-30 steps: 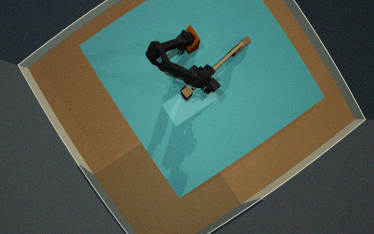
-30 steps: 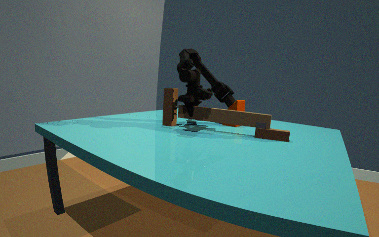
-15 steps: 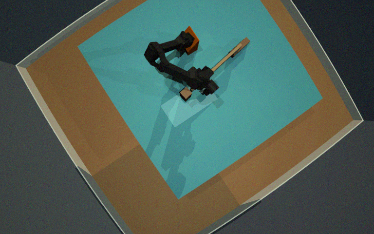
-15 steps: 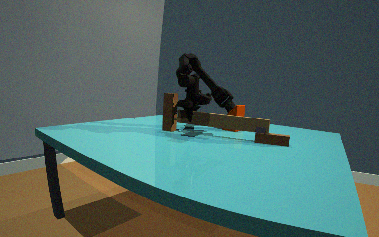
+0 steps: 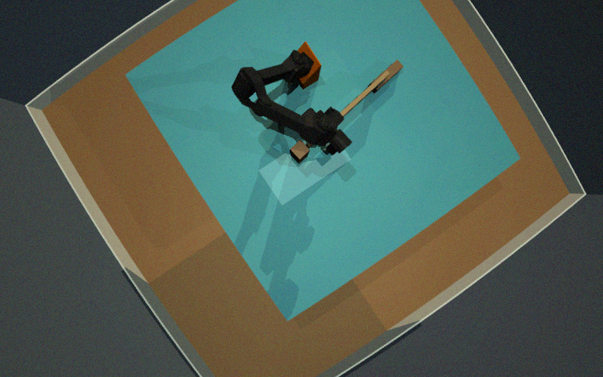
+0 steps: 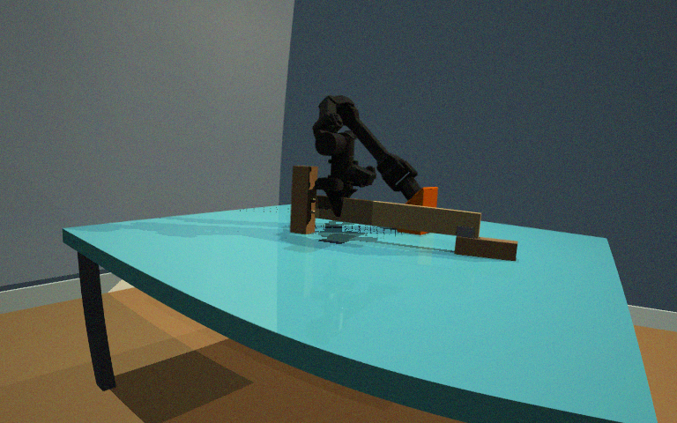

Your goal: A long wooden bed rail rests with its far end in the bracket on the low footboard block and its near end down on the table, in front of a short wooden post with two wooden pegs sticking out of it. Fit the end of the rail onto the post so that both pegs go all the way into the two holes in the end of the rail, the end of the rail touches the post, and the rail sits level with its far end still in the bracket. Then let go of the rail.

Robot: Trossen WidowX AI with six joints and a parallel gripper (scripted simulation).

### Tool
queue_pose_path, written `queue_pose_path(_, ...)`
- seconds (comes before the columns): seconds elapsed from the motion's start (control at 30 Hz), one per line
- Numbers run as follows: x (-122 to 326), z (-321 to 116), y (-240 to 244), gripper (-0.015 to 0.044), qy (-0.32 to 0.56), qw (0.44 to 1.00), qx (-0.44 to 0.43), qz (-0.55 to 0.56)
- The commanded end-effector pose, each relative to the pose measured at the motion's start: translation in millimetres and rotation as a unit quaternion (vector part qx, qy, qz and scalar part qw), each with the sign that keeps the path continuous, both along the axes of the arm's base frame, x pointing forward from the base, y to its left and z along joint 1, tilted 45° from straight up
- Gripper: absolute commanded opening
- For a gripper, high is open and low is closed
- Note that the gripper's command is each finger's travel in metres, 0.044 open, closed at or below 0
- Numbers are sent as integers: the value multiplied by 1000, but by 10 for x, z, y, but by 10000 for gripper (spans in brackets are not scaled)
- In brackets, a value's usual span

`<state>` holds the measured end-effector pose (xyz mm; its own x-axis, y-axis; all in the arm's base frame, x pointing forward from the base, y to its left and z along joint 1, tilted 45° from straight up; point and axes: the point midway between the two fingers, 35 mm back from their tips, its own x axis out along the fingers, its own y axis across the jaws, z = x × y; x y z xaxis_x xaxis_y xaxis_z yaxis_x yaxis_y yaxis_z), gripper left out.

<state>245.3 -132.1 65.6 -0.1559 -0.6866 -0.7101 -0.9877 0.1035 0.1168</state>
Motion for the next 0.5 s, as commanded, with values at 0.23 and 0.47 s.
queue_pose_path(0.23,21,64,-26,0,-5,1000,-2,4)
queue_pose_path(0.47,21,80,-41,0,-5,1000,-2,4)
